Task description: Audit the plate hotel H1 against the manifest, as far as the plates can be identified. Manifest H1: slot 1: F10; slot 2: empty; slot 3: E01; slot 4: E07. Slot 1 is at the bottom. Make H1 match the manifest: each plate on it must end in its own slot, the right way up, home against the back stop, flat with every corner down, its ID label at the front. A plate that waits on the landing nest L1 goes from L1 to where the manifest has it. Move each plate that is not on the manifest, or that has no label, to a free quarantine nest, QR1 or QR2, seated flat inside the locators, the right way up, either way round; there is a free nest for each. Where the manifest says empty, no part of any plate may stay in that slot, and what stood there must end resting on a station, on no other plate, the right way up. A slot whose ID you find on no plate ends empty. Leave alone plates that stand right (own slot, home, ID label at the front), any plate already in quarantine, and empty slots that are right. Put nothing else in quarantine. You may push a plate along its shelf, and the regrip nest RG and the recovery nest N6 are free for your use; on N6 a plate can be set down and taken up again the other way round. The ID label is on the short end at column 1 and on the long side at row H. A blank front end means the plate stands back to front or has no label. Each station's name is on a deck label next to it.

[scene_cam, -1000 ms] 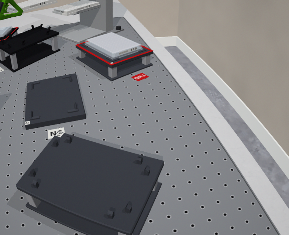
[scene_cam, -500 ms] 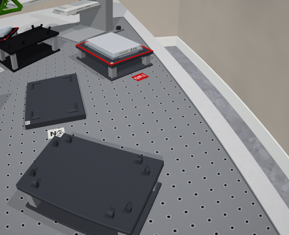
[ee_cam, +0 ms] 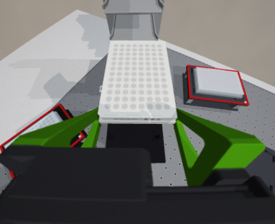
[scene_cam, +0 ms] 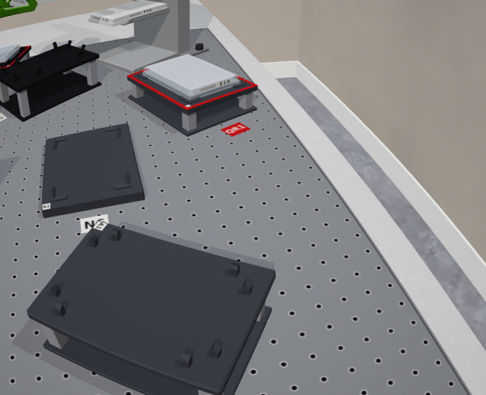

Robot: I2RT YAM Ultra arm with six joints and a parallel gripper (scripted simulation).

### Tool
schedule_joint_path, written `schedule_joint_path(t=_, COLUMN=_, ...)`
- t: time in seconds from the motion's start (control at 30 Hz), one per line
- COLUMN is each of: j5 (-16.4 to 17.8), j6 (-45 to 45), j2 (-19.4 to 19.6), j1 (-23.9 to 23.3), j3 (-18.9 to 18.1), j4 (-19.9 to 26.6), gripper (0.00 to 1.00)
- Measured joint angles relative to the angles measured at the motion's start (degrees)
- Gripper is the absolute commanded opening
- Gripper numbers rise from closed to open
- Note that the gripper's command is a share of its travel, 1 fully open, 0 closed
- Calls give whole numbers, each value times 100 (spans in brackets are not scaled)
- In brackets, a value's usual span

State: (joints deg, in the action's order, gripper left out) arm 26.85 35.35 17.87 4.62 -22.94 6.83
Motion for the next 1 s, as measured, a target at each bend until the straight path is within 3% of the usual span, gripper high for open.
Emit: schedule_joint_path(t=1.0, j5=1281, j6=-22, j2=76, j1=-1287, j3=-404, j4=334, gripper=86)
